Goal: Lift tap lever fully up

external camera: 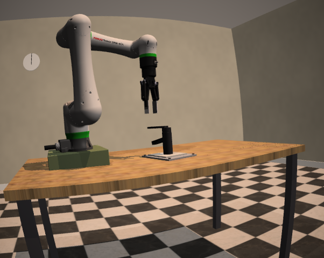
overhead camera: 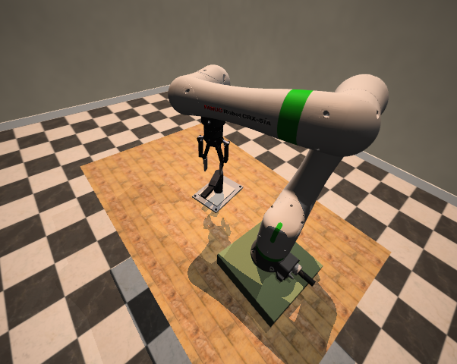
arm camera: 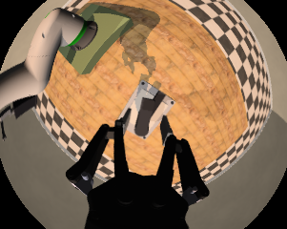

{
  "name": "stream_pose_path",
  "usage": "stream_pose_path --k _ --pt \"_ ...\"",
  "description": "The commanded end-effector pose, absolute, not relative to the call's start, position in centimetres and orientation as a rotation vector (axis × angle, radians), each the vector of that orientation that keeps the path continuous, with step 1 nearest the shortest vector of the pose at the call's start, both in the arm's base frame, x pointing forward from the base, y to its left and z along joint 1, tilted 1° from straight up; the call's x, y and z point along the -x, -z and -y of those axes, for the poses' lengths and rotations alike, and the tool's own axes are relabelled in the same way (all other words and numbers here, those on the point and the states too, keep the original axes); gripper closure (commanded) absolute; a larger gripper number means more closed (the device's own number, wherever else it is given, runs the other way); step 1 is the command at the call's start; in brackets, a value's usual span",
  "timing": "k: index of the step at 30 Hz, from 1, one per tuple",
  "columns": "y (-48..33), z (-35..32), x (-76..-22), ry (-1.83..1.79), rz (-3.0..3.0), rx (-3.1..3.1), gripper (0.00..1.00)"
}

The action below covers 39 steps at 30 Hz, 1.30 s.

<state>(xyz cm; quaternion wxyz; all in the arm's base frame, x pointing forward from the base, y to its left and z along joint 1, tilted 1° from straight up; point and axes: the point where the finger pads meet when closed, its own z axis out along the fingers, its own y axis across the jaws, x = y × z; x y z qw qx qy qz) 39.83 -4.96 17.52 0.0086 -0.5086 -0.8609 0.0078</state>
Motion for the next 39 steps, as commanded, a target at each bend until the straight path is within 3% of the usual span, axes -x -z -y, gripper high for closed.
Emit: stream_pose_path --k 1,39 --pt "-17.5 5.0 -39.8 -0.024 2.69 1.589 0.57" --pt "-14.5 5.0 -39.8 -0.025 2.692 1.589 0.57"
